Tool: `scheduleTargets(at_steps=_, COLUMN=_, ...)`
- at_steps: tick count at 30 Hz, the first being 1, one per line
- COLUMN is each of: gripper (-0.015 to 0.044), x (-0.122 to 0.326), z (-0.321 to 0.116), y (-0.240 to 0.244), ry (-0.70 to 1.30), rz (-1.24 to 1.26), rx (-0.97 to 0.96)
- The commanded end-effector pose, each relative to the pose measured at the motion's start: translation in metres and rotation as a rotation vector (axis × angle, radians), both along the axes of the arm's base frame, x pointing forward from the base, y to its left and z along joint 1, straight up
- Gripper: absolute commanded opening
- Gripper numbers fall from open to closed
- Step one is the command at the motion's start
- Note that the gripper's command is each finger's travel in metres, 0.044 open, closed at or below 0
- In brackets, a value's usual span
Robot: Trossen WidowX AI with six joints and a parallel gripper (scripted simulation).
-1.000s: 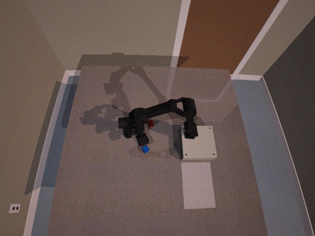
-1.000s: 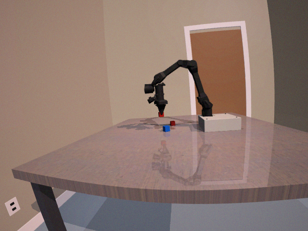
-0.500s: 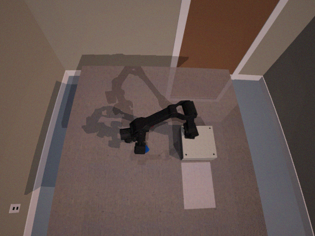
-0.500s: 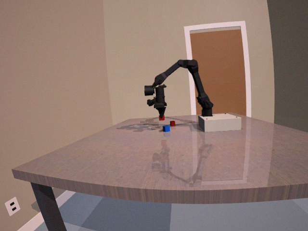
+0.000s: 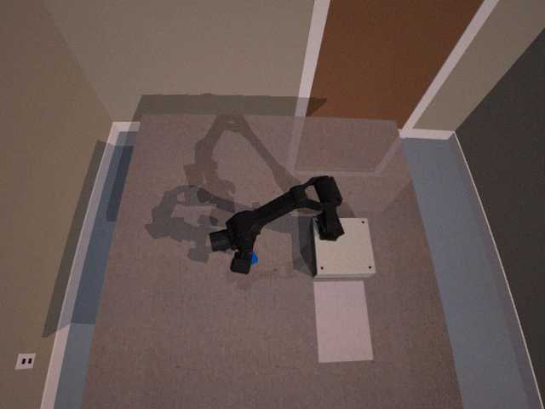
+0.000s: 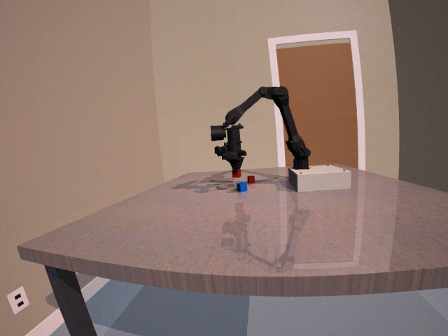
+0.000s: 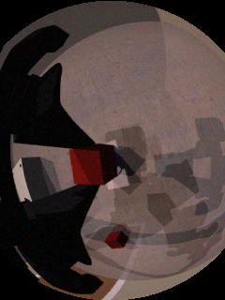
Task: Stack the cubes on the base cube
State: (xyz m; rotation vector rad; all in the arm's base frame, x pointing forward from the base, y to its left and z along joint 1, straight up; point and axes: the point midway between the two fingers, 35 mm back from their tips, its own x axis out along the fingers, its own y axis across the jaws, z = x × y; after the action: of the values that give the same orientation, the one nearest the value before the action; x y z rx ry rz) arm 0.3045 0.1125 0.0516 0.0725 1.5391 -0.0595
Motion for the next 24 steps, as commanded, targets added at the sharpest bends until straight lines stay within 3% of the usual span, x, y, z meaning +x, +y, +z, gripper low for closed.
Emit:
scheduleTargets(at_steps=1, gripper=0.0105, x=0.000, z=0.000, y=0.001, ry=0.000, rz=-0.009, rx=0.002)
scheduleTargets(at_steps=24, gripper=0.0105, x=0.001, z=-0.027, y=0.001, ry=0.000, rz=-0.018, rx=0.002)
